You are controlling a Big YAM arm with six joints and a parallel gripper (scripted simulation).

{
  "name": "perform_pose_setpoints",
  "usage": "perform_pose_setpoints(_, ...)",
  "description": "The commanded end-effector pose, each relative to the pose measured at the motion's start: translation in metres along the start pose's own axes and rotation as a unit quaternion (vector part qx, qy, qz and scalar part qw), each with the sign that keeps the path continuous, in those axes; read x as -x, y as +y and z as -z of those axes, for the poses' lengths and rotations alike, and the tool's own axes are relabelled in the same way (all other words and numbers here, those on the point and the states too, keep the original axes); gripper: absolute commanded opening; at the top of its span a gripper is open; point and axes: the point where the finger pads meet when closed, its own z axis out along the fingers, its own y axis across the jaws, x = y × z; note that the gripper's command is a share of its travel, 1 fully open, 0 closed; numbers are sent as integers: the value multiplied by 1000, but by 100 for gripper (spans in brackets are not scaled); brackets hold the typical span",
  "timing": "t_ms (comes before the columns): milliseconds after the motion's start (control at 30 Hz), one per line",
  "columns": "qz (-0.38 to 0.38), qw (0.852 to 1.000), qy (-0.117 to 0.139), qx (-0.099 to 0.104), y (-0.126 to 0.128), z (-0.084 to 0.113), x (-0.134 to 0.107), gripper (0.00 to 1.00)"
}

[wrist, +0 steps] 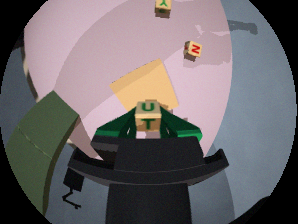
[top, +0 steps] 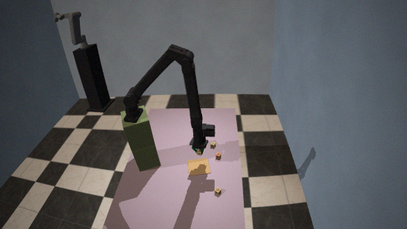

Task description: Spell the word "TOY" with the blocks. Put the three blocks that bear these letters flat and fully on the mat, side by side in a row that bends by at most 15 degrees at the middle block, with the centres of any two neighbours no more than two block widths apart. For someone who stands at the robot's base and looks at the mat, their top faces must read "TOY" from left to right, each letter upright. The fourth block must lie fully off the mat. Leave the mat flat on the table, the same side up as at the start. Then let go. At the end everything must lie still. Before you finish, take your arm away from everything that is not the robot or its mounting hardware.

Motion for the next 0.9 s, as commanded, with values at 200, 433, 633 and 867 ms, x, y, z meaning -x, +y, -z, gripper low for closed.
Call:
perform_pose_setpoints(200,-262,965,1,-1,13,-4,15,26)
perform_pose_setpoints(433,-418,908,-2,-1,18,-3,23,26)
perform_pose_setpoints(633,-532,847,2,1,20,-3,25,26)
perform_pose_setpoints(867,-630,776,8,1,22,-3,25,26)
